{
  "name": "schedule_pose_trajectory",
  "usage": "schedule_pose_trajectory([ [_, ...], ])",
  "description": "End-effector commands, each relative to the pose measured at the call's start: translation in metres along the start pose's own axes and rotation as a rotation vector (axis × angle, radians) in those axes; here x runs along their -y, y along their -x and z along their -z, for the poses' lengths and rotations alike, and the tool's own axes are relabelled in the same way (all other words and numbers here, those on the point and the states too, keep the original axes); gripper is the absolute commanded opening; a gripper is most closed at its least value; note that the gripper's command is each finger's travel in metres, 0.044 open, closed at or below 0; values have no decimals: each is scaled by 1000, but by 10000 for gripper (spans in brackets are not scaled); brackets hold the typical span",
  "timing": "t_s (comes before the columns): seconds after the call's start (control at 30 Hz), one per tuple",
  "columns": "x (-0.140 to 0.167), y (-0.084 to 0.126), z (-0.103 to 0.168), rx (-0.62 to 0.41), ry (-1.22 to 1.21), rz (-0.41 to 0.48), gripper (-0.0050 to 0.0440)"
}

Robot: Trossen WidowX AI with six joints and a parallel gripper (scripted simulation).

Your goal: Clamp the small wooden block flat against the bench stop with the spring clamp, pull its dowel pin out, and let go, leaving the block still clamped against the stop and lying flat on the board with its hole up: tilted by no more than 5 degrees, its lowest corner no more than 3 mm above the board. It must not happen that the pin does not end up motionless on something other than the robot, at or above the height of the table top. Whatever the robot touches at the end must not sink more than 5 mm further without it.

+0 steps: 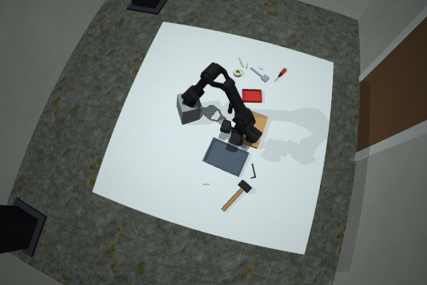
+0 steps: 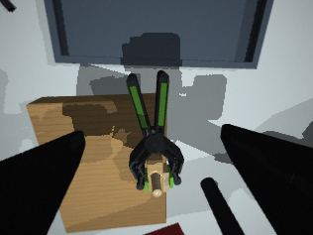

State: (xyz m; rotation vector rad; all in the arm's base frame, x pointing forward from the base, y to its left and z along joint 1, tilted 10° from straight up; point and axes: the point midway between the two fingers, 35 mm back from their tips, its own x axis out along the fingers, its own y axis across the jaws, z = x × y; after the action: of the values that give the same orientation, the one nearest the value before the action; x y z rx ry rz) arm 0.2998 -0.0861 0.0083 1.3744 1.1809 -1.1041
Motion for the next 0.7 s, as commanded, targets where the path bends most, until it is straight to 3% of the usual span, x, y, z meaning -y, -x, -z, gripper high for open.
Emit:
schedule_pose_trajectory([
  [0.0, -3, 16, 0, 3, 4, -17, 440],
  [0.37, 1, 40, 1, 4, 4, -17, 440],
  [0.67, 2, 31, 10, 3, -1, -7, 440],
])
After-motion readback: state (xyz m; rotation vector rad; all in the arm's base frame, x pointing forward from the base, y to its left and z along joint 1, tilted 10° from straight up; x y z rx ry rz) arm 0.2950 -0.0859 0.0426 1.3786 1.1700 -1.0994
